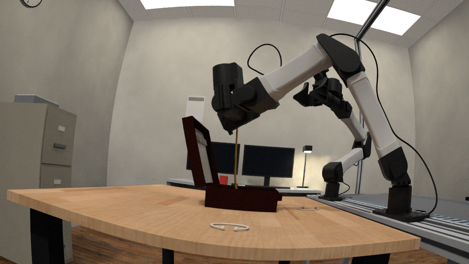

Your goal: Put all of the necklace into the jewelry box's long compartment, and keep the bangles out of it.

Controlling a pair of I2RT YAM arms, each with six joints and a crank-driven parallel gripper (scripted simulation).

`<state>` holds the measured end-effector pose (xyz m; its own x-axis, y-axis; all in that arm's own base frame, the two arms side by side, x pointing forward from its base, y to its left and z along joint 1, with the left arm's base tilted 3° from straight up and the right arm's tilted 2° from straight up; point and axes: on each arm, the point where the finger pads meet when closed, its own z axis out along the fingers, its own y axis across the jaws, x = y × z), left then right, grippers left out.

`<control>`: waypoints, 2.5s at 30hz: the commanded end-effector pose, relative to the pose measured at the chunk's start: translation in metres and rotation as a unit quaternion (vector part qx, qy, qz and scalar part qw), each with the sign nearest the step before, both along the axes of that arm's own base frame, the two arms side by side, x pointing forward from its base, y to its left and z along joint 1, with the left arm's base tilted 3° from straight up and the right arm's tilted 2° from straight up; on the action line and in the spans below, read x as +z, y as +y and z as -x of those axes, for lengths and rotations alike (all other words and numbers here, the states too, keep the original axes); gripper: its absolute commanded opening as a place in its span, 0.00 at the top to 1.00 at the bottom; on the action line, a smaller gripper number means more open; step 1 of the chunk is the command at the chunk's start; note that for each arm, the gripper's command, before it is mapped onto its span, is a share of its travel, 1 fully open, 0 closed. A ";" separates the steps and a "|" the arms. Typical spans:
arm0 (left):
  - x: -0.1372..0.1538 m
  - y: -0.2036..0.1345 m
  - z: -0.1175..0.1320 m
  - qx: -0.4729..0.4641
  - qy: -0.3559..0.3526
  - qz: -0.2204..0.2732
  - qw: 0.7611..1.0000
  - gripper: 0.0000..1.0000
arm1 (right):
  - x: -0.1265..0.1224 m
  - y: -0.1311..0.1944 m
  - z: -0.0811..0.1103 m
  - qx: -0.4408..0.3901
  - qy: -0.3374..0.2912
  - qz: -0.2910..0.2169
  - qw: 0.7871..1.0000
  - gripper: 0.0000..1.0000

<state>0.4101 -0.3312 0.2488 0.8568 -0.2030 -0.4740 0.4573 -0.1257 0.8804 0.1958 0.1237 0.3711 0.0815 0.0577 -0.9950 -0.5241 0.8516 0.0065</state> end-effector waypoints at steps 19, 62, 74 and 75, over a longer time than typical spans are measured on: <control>0.016 0.005 -0.001 -0.002 -0.018 0.021 1.000 1.00 | -0.003 0.000 0.000 -0.001 0.007 0.006 1.000 0.00; 0.023 -0.001 -0.013 0.094 0.208 0.098 0.969 1.00 | -0.003 0.000 0.000 -0.001 0.007 0.006 1.000 0.00; 0.059 0.006 0.001 0.129 0.366 0.238 0.890 1.00 | -0.003 0.000 0.000 -0.001 0.007 0.006 1.000 0.00; 0.060 0.006 0.000 0.136 0.382 0.249 0.880 1.00 | -0.003 0.000 0.000 -0.001 0.007 0.006 1.000 0.00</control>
